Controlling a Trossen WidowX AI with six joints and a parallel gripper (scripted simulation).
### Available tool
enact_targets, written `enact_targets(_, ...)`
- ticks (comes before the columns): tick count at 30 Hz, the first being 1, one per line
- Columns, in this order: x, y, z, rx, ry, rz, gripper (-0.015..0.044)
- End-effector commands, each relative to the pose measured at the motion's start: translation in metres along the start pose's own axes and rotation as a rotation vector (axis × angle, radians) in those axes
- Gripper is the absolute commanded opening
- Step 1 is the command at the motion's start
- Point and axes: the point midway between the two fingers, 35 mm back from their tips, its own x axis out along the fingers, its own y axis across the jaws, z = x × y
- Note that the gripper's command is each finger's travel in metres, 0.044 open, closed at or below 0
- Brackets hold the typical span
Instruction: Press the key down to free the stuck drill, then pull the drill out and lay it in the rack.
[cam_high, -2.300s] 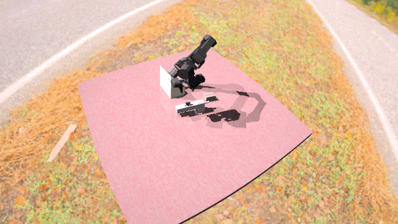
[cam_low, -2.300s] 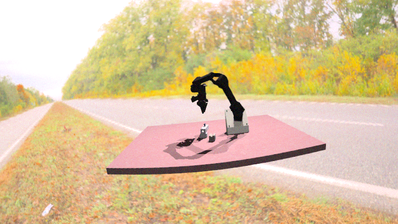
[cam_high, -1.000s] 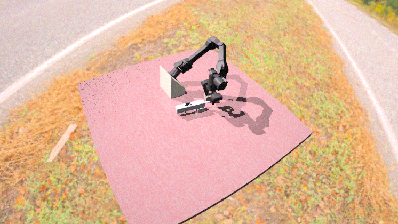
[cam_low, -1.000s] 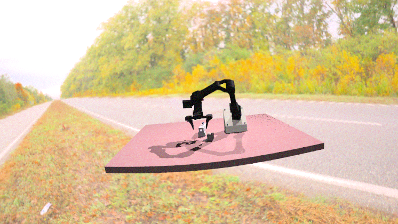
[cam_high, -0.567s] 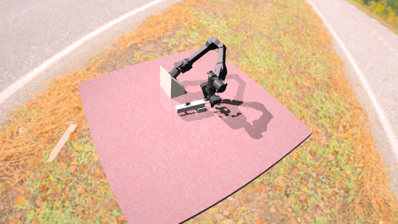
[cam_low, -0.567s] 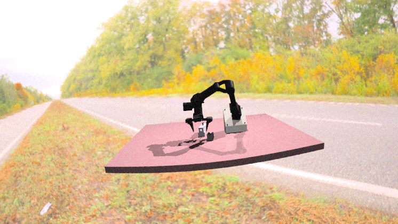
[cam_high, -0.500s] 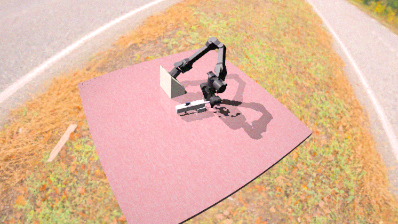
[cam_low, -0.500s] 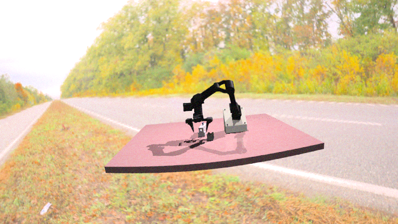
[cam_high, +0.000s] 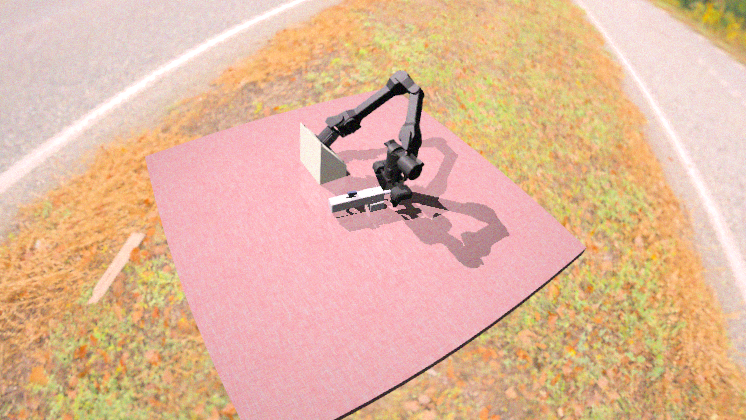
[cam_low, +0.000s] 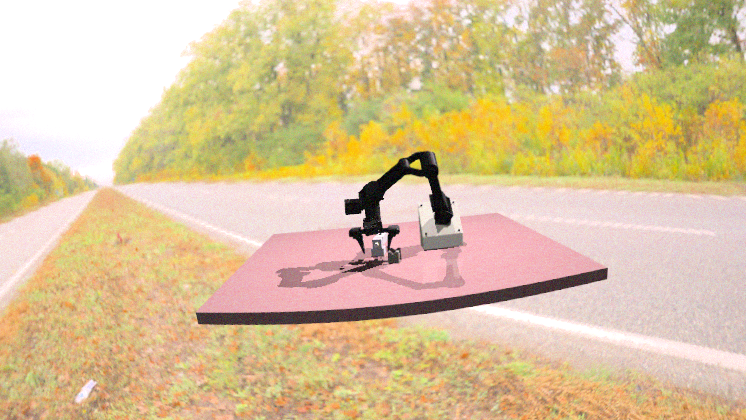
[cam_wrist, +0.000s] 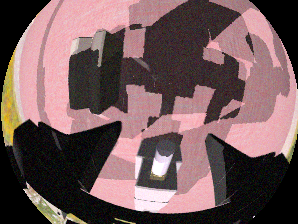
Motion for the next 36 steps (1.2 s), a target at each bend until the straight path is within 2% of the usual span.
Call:
enact_targets(1, 0.005, 0.001, -0.002, 0.009, -0.003, 0.005, 0.0440)
enact_targets(2, 0.005, 0.001, -0.002, 0.009, -0.003, 0.005, 0.0440)
enact_targets(18, 0.002, 0.000, -0.001, 0.001, 0.000, 0.001, 0.0020)
enact_targets(21, 0.002, 0.000, -0.001, 0.001, 0.000, 0.001, 0.0000)
enact_targets(36, 0.002, 0.001, 0.010, 0.009, -0.003, 0.005, 0.0000)
